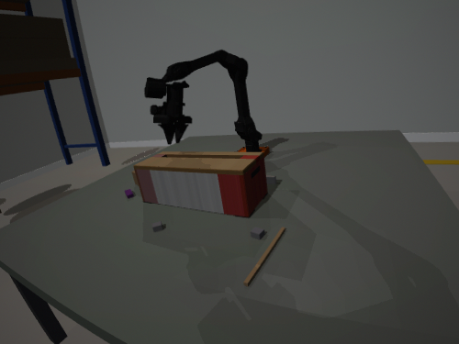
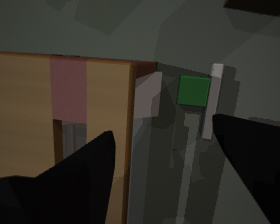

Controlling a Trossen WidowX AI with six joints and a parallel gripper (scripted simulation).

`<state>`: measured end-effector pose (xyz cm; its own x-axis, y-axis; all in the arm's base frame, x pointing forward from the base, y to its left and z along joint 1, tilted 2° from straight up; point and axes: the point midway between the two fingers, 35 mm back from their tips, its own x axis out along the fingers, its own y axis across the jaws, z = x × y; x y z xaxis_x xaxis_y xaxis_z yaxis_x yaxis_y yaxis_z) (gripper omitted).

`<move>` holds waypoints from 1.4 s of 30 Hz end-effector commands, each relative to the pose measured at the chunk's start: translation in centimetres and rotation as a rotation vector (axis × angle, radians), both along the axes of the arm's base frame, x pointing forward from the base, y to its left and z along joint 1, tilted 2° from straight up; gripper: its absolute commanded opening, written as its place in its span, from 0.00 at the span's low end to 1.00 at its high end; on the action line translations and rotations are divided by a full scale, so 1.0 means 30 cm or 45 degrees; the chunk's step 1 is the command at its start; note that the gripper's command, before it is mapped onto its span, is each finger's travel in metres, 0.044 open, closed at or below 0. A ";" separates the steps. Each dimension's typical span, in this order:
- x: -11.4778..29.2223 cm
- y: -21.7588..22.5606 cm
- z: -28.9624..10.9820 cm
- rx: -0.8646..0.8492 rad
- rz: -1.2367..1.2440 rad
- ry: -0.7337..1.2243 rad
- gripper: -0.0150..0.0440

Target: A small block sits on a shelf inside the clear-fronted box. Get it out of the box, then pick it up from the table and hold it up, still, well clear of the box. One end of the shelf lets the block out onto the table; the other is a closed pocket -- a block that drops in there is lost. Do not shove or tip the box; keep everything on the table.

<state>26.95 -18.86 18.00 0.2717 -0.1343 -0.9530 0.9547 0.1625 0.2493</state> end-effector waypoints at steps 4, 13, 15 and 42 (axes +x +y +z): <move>-0.031 -0.018 0.019 0.529 -1.268 -0.290 0.74; -0.046 -0.028 0.027 0.801 -1.857 -0.369 0.74; -0.049 -0.030 0.029 0.860 -1.987 -0.381 0.74; -0.029 -0.052 -0.127 0.910 -2.097 -0.389 0.74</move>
<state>25.91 -20.35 17.54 0.4664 -0.0688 -0.8819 -0.0677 -0.9968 0.0419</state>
